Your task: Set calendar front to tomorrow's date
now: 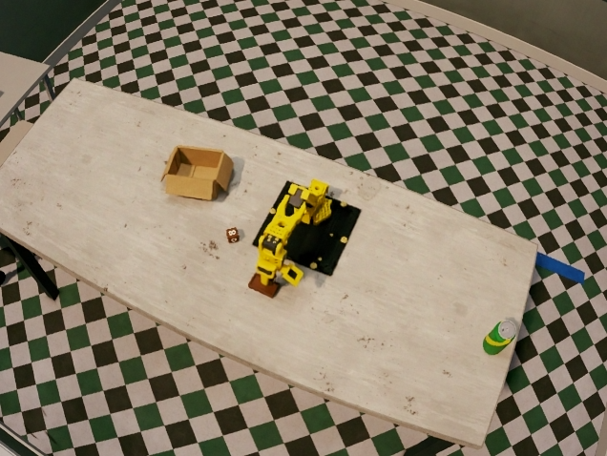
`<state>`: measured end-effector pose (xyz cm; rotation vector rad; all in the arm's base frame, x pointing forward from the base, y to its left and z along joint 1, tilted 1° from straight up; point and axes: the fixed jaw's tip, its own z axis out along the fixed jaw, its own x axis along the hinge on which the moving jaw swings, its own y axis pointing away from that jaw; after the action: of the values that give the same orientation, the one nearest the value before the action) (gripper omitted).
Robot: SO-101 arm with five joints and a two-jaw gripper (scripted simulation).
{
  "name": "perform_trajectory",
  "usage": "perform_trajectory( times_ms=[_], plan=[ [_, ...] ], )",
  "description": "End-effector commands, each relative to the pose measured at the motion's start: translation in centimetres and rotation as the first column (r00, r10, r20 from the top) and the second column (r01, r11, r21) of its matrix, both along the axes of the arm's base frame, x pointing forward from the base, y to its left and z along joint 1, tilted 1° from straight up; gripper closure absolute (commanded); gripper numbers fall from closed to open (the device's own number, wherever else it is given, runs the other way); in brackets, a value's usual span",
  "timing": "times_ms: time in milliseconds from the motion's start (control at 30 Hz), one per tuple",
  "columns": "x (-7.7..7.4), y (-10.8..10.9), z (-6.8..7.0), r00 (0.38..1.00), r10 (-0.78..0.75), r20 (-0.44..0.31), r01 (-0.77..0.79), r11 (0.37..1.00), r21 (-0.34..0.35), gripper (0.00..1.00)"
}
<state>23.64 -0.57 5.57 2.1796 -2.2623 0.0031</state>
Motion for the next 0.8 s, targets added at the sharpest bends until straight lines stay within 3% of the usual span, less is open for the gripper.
perform_trajectory(
  times_ms=[0,767],
  plan=[
    [0.1,-0.2,0.0,1.000,-0.002,0.003,0.002,1.000,0.001,1.00],
    [-0.1,-0.2,-1.0,1.000,-0.002,0.003,0.002,1.000,0.001,1.00]
  ],
)
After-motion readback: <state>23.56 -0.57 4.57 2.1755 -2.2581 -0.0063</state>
